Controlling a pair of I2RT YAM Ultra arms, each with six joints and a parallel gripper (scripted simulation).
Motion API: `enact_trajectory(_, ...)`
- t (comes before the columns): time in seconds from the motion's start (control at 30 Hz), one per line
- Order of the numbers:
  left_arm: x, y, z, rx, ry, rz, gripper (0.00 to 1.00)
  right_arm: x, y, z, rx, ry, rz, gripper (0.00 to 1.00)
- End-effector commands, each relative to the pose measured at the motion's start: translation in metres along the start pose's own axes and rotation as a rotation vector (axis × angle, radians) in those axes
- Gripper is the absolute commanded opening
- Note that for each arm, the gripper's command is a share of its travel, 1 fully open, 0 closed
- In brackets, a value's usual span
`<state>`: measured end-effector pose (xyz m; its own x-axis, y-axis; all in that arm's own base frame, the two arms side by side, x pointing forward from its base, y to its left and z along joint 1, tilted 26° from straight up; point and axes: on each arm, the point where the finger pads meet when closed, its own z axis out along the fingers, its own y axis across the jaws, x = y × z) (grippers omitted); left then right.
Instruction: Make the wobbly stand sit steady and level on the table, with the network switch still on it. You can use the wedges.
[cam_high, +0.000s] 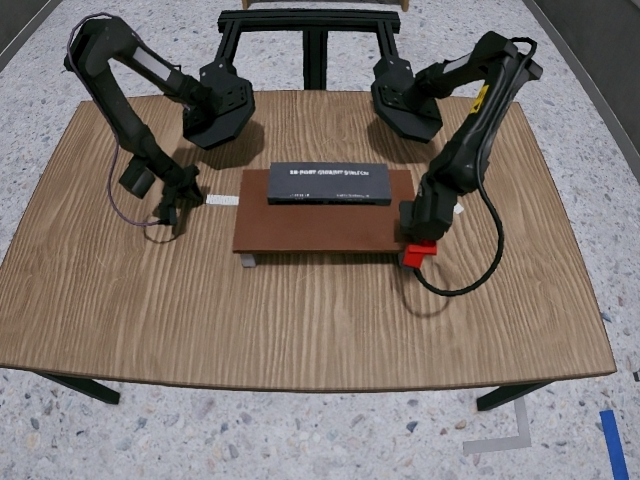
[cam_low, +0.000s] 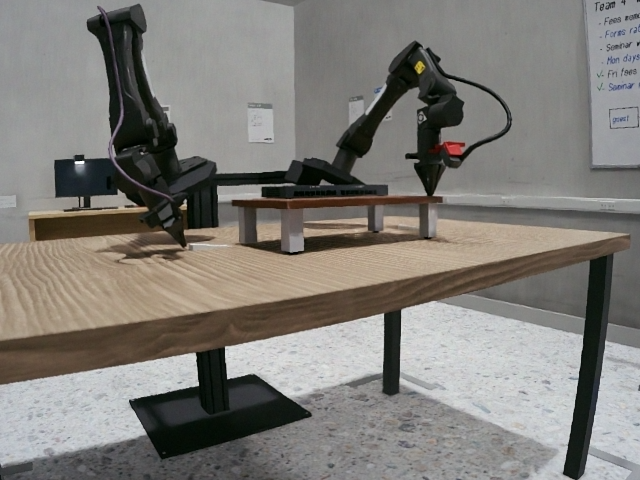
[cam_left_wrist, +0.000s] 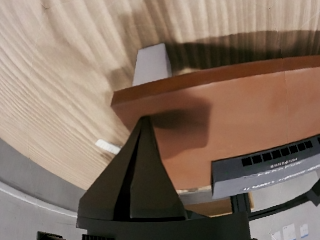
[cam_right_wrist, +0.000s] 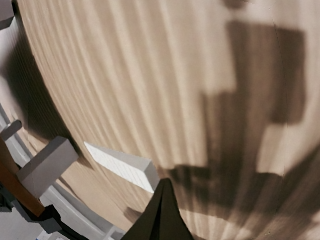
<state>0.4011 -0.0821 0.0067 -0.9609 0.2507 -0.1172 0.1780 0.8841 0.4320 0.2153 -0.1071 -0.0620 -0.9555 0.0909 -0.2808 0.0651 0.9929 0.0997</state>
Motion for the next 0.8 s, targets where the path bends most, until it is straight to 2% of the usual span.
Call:
enact_trajectory(0.0,-0.011,-0.009,-0.004,0.015,-0.033,0.004,0.00,-0.008,0.004,-0.004,0.000,-0.033,-0.016,0.00)
enact_trajectory(0.07,-0.011,-0.009,-0.004,0.015,-0.033,0.004,0.00,0.007,0.008,0.002,0.007,0.003,-0.005,0.00)
enact_trajectory(0.13,-0.011,-0.009,-0.004,0.015,-0.033,0.004,0.00,-0.004,0.006,0.000,0.000,-0.025,-0.008,0.00)
enact_trajectory(0.2,-0.011,-0.009,-0.004,0.015,-0.033,0.004,0.00,0.005,0.008,0.003,0.008,0.000,-0.004,0.00)
enact_trajectory(0.27,-0.011,-0.009,-0.004,0.015,-0.033,0.004,0.00,-0.002,0.008,0.002,0.002,-0.016,-0.007,0.00)
enact_trajectory(0.33,-0.011,-0.009,-0.004,0.015,-0.033,0.004,0.00,0.010,0.012,0.006,-0.003,0.013,0.000,0.00)
enact_trajectory(0.4,-0.011,-0.009,-0.004,0.015,-0.033,0.004,0.00,0.002,0.010,0.005,-0.002,-0.001,-0.003,0.00)
enact_trajectory(0.57,-0.011,-0.009,-0.004,0.015,-0.033,0.004,0.00,0.012,0.018,0.009,-0.026,0.020,-0.001,0.00)
enact_trajectory(0.6,-0.011,-0.009,-0.004,0.015,-0.033,0.004,0.00,-0.011,0.005,0.003,0.016,-0.027,-0.011,0.00)
enact_trajectory(0.67,-0.011,-0.009,-0.004,0.015,-0.033,0.004,0.00,-0.024,0.001,0.001,0.027,-0.053,-0.017,0.00)
enact_trajectory(0.73,-0.011,-0.009,-0.004,0.015,-0.033,0.004,0.00,0.009,0.015,0.008,0.000,0.012,-0.001,0.00)
enact_trajectory(0.77,-0.011,-0.009,-0.004,0.015,-0.033,0.004,0.00,0.011,0.018,0.009,-0.011,0.015,0.001,0.00)
